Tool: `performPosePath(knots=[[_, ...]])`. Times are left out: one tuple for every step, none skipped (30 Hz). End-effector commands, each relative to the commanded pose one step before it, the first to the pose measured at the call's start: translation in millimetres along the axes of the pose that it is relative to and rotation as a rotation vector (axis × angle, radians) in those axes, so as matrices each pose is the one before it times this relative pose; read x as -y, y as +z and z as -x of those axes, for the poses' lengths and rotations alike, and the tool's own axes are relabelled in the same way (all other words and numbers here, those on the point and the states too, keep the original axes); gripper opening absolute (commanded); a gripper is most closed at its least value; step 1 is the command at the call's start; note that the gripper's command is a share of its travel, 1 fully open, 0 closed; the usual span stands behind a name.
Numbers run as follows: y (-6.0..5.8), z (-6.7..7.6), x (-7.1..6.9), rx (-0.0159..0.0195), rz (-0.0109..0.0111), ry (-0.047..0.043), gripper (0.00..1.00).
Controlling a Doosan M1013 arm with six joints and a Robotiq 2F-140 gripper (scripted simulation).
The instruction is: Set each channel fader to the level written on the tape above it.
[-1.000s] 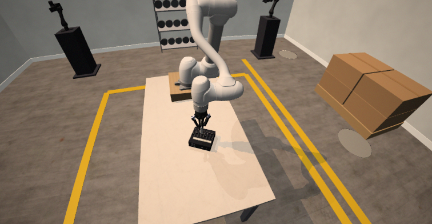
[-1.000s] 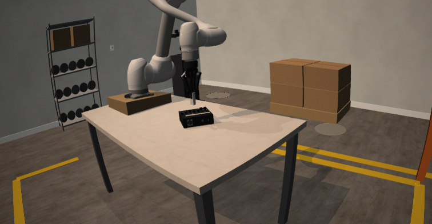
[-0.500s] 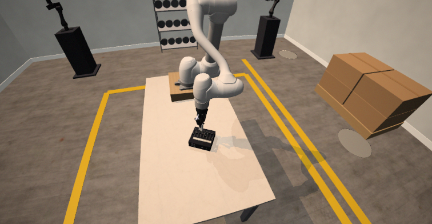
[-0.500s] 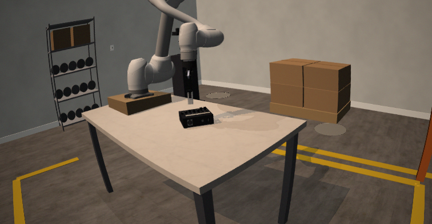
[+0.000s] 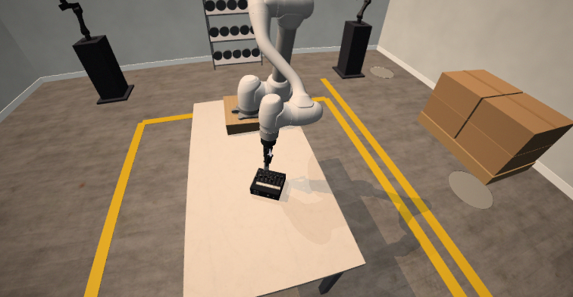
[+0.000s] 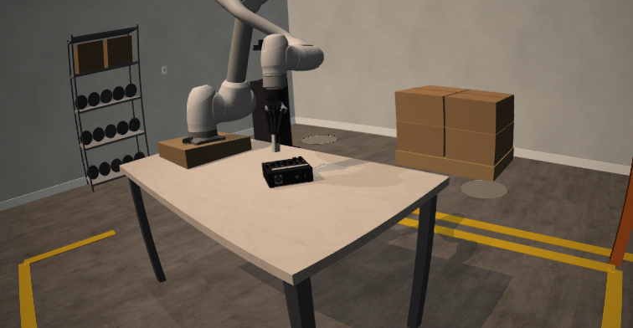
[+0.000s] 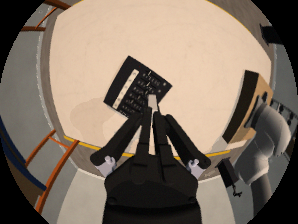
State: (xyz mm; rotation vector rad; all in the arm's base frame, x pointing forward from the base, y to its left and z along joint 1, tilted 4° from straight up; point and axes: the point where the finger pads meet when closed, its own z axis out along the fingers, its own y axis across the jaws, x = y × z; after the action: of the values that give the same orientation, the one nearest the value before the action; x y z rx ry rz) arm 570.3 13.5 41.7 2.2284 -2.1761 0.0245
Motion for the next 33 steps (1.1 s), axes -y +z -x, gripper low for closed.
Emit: performPosePath(knots=[[0.10,0.66,-4.16,0.02766,-0.00901,-0.27768,0.00],[0.03,0.24,-0.51,-0.00051,-0.00072,-0.05592,0.00],[0.03,0.22,-0.40,-0.00014,-0.00072,-0.05576,0.00],[0.00,0.00,0.00,0.00000,0.00000,0.00000,0.00],[0.00,0.00,0.00,0.00000,0.00000,0.00000,0.00],[0.02,0.19,-0.30,0.00340,-0.00248,-0.16121,0.00],[0.01,0.17,-0.20,0.00095,-0.00070,-0.04170,0.00],[0.01,0.13,-0.13,0.00164,-0.00093,-0.04229,0.00],[0.01,0.08,-0.08,0.00286,-0.00140,-0.05179,0.00],[0.00,0.05,-0.04,0.00387,-0.00185,-0.05496,0.00],[0.00,0.02,-0.01,0.00481,-0.00236,-0.05430,0.00],[0.00,0.00,0.00,0.00590,-0.00306,-0.05332,0.00],[0.00,0.00,0.00,0.00722,-0.00398,-0.05242,0.00],[0.00,0.00,0.00,0.00872,-0.00527,-0.05128,0.00],[0.00,0.00,0.00,0.01051,-0.00692,-0.04972,0.00],[0.00,0.00,0.00,0.00881,-0.00619,-0.03424,0.00],[0.00,0.00,0.00,0.00000,0.00000,0.00000,0.00],[0.00,0.00,0.00,0.00000,0.00000,0.00000,0.00],[0.00,0.00,0.00,0.00000,0.00000,0.00000,0.00],[0.00,0.00,0.00,0.00000,0.00000,0.00000,0.00],[0.00,0.00,0.00,0.00000,0.00000,0.00000,0.00],[0.00,0.00,0.00,0.00000,0.00000,0.00000,0.00],[0.00,0.00,0.00,0.00000,0.00000,0.00000,0.00],[0.00,0.00,0.00,0.00000,0.00000,0.00000,0.00],[0.00,0.00,0.00,0.00000,0.00000,0.00000,0.00],[0.00,0.00,0.00,0.00000,0.00000,0.00000,0.00],[0.00,0.00,0.00,0.00000,0.00000,0.00000,0.00],[0.00,0.00,0.00,0.00000,0.00000,0.00000,0.00],[0.00,0.00,0.00,0.00000,0.00000,0.00000,0.00],[0.00,0.00,0.00,0.00000,0.00000,0.00000,0.00],[0.00,0.00,0.00,0.00000,0.00000,0.00000,0.00],[0.00,0.00,0.00,0.00000,0.00000,0.00000,0.00],[0.00,0.00,0.00,0.00000,0.00000,0.00000,0.00]])
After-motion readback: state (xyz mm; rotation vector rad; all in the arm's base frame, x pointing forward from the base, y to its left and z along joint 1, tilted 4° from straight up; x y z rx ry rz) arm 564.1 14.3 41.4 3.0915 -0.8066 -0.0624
